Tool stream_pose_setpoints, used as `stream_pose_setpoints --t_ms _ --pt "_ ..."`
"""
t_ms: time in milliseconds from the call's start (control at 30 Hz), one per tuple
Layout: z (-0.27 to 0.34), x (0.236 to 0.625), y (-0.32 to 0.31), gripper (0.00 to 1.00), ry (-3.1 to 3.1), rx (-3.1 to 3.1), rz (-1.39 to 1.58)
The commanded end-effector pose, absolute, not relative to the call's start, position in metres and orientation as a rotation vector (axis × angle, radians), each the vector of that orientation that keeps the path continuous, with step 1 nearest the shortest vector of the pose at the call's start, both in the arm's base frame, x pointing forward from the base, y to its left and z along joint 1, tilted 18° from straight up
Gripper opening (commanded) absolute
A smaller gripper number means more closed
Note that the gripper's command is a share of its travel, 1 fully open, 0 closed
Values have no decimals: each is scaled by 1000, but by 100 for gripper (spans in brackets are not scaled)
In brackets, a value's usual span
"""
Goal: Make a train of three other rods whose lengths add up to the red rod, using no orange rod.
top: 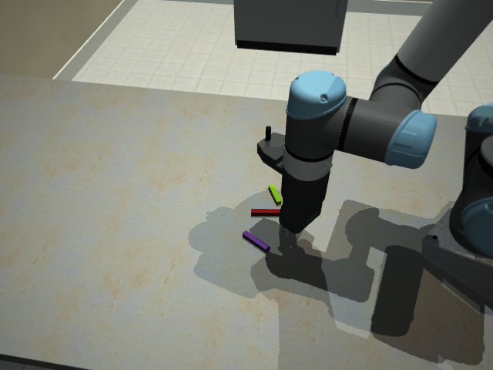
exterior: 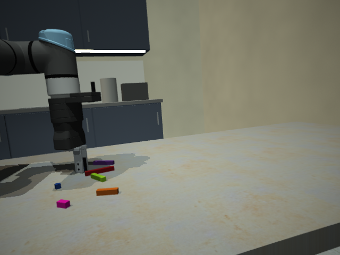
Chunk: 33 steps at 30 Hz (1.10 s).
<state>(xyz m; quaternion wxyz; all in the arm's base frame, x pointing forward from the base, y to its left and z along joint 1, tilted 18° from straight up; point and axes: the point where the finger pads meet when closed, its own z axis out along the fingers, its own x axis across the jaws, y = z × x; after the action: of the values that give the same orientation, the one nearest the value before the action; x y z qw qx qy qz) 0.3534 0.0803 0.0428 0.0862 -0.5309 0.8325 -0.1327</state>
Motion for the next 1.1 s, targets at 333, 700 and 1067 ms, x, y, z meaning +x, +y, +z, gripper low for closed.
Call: stream_pose_setpoints --t_ms 333,700,1067 --pt "43 354 80 24 2480 -1582 -396" --pt "44 353 80 24 2480 -1582 -396" --pt "60 349 83 24 2480 -1582 -396"
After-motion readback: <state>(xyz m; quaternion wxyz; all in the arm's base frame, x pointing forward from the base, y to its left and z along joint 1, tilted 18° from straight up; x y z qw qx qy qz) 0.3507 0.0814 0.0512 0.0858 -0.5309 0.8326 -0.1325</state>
